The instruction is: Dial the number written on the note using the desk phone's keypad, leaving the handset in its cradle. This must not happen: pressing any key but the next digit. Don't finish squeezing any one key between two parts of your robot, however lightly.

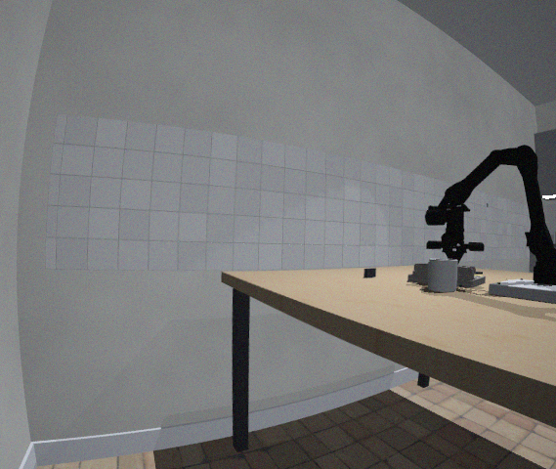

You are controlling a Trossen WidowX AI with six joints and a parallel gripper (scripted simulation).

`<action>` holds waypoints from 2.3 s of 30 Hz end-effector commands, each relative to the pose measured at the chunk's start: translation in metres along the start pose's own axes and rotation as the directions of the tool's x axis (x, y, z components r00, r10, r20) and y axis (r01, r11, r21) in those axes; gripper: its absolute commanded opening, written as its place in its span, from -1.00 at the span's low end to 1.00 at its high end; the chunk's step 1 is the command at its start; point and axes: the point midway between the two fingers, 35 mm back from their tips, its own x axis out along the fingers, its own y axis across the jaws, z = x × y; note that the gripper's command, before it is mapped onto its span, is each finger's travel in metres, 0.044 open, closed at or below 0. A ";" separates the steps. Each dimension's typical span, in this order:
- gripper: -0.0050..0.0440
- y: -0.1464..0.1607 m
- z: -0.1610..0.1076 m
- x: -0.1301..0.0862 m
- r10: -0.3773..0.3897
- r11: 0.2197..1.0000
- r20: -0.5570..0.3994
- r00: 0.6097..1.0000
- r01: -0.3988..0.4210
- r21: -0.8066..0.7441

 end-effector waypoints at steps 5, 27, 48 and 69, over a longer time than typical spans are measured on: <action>-1.00 0.002 0.000 0.009 0.010 1.000 0.001 1.000 -0.010 0.002; -1.00 0.002 0.000 0.010 0.010 1.000 0.001 1.000 -0.010 0.002; -1.00 0.001 0.000 -0.010 0.010 1.000 0.001 1.000 -0.010 0.002; -1.00 0.002 -0.035 -0.019 0.010 1.000 0.001 1.000 -0.010 0.002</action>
